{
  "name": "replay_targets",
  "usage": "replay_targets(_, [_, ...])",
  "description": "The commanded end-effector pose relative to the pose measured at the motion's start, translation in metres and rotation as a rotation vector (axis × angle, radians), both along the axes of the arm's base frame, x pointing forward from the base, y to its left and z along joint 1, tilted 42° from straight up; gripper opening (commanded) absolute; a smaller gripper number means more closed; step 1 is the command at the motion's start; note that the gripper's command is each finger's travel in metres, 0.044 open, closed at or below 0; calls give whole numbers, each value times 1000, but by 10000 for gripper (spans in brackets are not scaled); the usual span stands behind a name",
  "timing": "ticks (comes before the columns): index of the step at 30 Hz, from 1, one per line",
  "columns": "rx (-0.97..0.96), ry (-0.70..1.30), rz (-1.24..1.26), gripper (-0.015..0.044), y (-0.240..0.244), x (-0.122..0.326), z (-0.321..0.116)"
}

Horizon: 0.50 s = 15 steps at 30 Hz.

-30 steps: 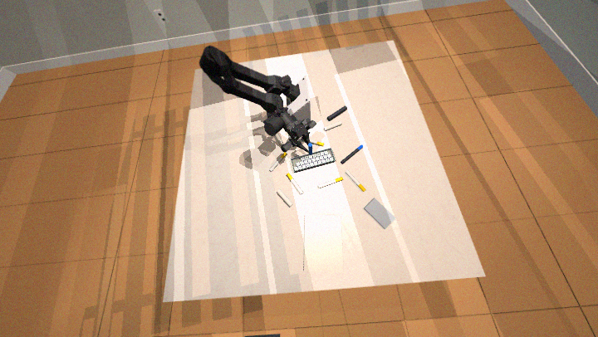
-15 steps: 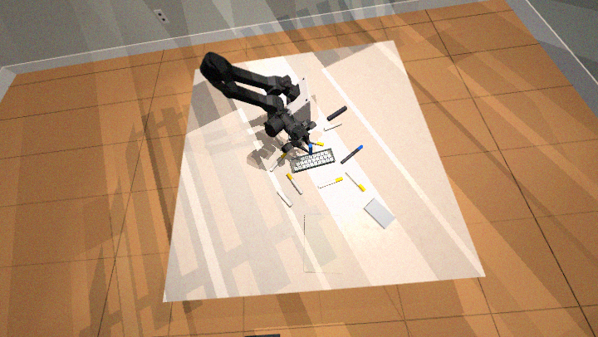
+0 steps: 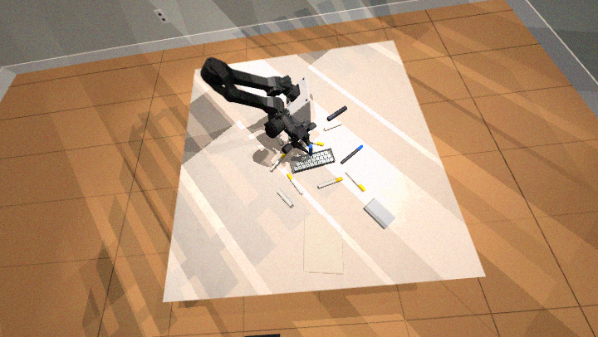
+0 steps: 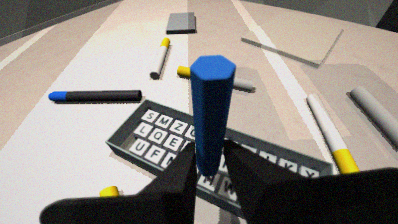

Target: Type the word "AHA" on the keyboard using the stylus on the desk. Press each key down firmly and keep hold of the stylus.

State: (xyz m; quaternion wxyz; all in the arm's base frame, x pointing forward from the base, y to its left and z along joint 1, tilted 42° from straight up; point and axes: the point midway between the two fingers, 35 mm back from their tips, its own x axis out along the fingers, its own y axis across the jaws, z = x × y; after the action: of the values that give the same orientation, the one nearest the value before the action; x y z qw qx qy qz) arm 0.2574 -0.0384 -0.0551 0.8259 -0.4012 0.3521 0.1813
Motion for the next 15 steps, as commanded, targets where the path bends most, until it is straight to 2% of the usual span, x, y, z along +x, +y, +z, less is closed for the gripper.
replay_targets(1, [2,0,6,81,-1,0,-2])
replay_targets(15, [2,0,6,81,1,0,-1])
